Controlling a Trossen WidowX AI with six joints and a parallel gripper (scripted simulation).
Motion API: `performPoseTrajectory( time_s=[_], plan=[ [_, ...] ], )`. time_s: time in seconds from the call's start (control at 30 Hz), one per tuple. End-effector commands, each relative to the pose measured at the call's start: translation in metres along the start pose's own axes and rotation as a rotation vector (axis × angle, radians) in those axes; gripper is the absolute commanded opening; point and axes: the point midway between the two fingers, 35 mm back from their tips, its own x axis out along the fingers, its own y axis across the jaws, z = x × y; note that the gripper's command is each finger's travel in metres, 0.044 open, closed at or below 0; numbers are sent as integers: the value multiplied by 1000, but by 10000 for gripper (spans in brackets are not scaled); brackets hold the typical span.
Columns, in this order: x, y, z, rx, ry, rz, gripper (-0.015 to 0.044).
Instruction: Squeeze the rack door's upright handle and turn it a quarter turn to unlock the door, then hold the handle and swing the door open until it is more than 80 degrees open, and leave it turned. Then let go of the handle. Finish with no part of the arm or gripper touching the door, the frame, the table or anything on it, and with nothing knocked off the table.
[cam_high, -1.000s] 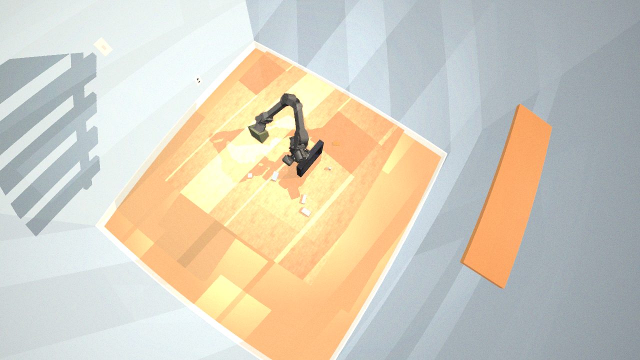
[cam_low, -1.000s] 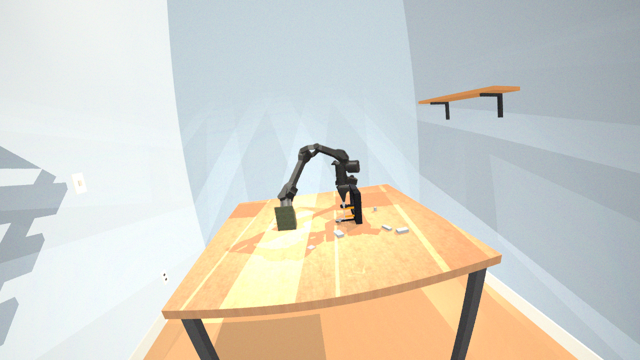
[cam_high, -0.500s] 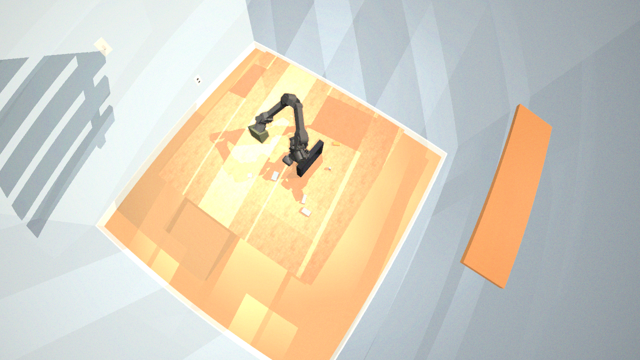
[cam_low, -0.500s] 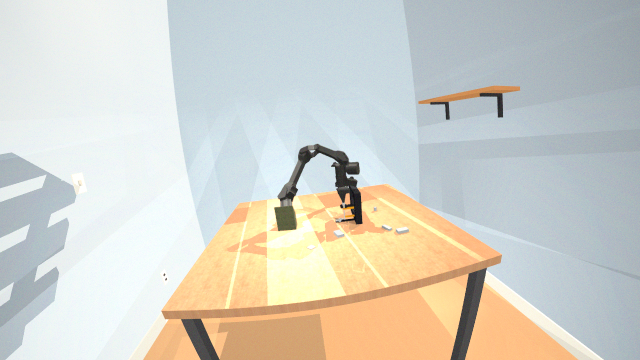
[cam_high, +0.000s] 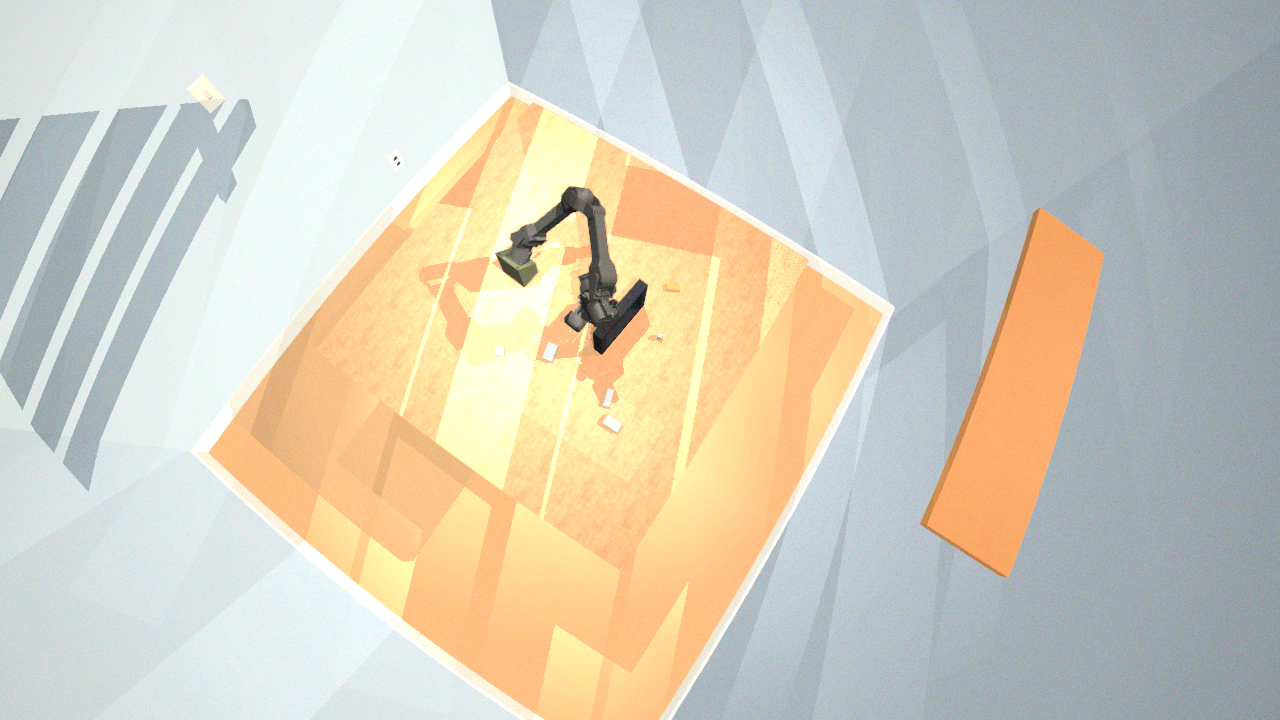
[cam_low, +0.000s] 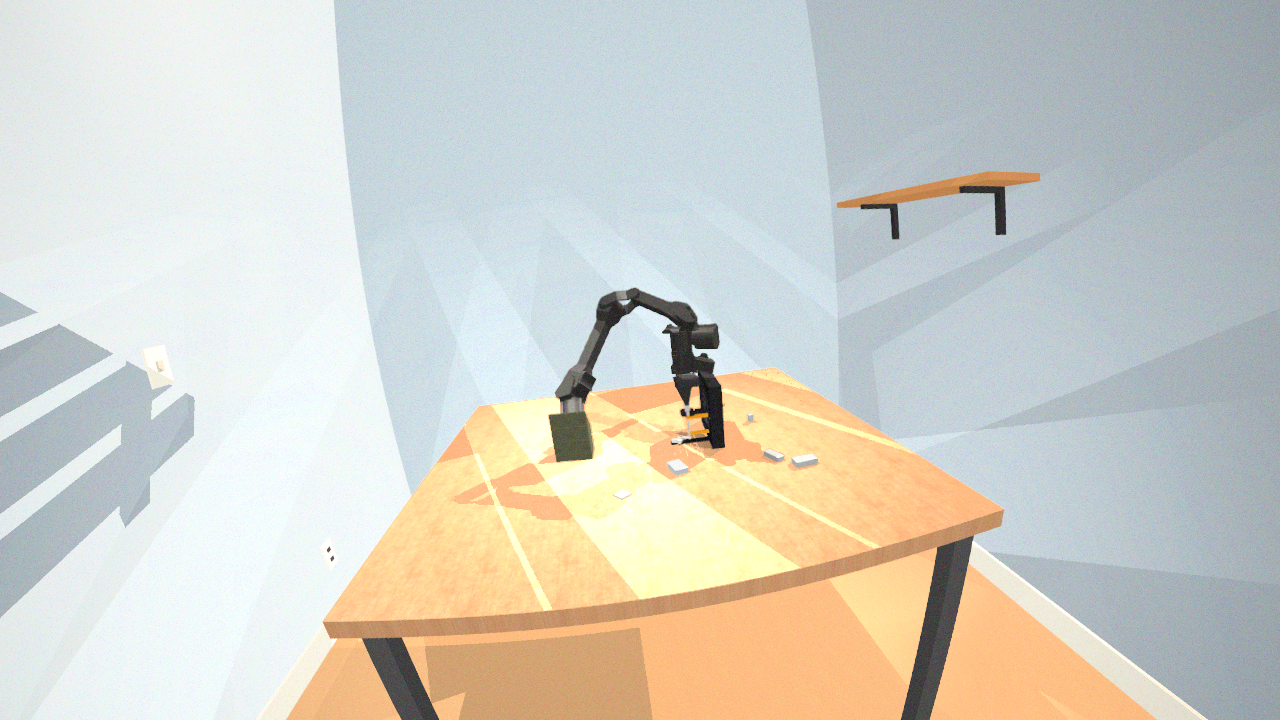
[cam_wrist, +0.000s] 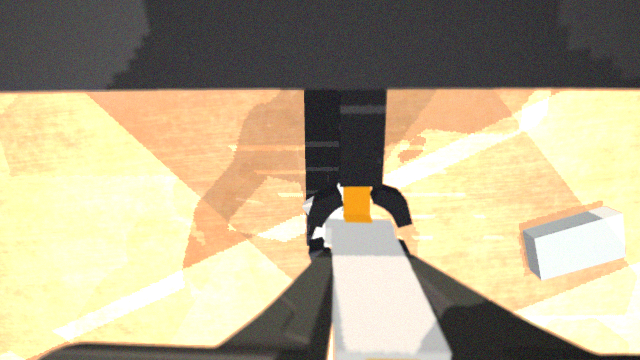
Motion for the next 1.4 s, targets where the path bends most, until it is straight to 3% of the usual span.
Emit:
performPoseTrajectory(
  time_s=[0.0,1.17,1.37],
  plan=[
    [0,0,0,102,-2,1,11],
    [0,0,0,1827,0,3,11],
    [0,0,0,1900,0,3,11]
  ],
)
